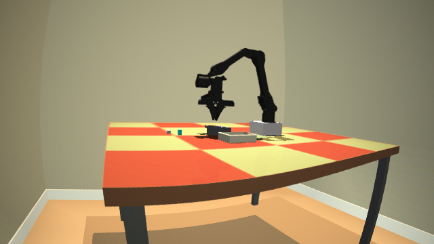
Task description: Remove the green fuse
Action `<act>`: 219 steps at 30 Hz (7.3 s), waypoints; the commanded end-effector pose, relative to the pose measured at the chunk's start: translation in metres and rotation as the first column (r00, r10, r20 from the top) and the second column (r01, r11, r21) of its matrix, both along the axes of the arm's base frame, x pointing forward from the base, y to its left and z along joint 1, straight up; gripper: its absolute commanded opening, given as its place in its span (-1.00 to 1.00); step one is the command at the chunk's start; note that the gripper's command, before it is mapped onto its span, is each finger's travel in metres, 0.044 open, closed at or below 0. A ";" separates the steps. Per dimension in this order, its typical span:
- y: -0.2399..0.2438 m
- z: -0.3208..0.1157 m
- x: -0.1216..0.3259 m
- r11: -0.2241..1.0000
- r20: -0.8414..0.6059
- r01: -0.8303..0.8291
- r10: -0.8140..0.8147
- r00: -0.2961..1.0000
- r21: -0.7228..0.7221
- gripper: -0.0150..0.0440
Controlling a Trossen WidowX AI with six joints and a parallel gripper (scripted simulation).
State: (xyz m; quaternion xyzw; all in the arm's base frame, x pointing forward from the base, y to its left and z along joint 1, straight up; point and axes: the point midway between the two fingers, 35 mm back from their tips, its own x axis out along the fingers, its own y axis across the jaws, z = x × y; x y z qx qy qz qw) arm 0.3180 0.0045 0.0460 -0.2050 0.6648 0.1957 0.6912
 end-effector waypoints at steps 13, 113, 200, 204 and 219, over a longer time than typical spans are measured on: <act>0.000 -0.018 -0.001 1.000 -0.007 -0.005 0.005 1.000 0.003 -0.29; -0.001 -0.008 -0.001 1.000 -0.007 -0.004 0.004 1.000 0.002 -0.49; 0.203 0.029 -0.037 1.000 -0.011 -0.006 0.006 1.000 0.024 -0.49; 0.203 0.027 -0.036 1.000 -0.011 -0.006 0.006 1.000 0.024 -0.49; 0.203 0.003 -0.035 1.000 -0.011 -0.006 0.006 1.000 0.024 -0.49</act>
